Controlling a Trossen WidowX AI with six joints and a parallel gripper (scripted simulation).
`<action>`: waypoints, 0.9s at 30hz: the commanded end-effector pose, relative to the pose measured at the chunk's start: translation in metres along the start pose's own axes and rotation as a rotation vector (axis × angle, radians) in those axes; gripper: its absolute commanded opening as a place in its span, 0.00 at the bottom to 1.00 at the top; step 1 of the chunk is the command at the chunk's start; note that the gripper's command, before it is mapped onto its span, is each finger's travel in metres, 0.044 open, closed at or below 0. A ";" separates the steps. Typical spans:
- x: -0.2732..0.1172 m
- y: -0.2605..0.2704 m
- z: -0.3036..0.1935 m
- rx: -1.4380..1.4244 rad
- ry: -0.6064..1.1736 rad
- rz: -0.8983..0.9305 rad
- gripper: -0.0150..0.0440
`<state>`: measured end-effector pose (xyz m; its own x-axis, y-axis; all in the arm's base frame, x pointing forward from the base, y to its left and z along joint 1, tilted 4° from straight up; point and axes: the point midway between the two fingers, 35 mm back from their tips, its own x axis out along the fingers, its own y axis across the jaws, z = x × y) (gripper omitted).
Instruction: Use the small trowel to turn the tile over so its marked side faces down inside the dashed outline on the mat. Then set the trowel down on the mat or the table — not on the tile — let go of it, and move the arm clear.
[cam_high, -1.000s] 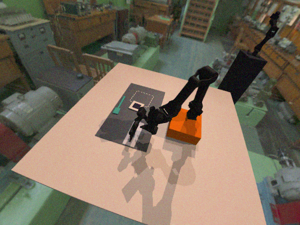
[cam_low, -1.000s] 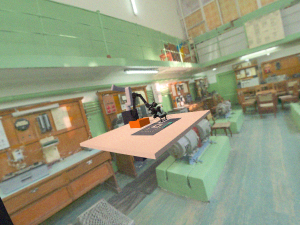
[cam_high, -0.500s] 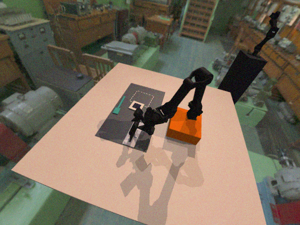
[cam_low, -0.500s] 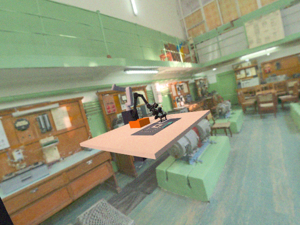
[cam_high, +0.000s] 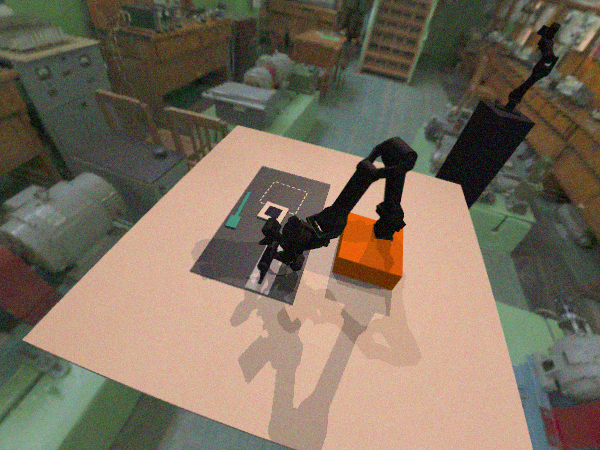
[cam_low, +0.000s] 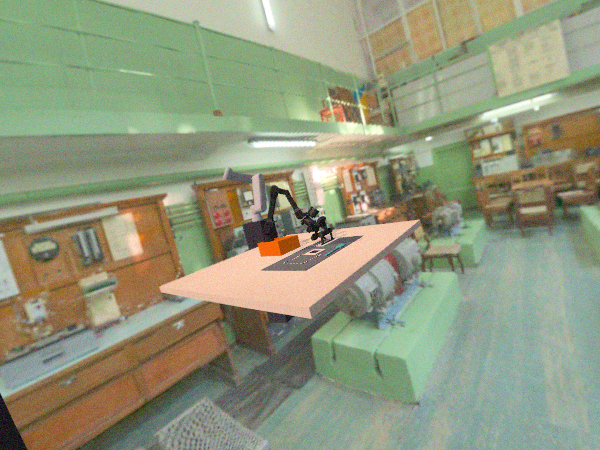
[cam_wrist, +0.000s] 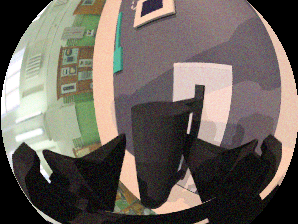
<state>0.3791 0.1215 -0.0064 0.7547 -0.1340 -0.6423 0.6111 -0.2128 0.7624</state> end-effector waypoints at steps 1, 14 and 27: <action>0.003 -0.002 -0.001 -0.004 0.004 -0.005 0.58; 0.003 -0.002 -0.001 -0.004 0.004 -0.005 0.40; 0.000 0.003 -0.002 -0.004 0.004 -0.005 0.25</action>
<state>0.3802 0.1221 -0.0090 0.7518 -0.1304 -0.6464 0.6164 -0.2092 0.7591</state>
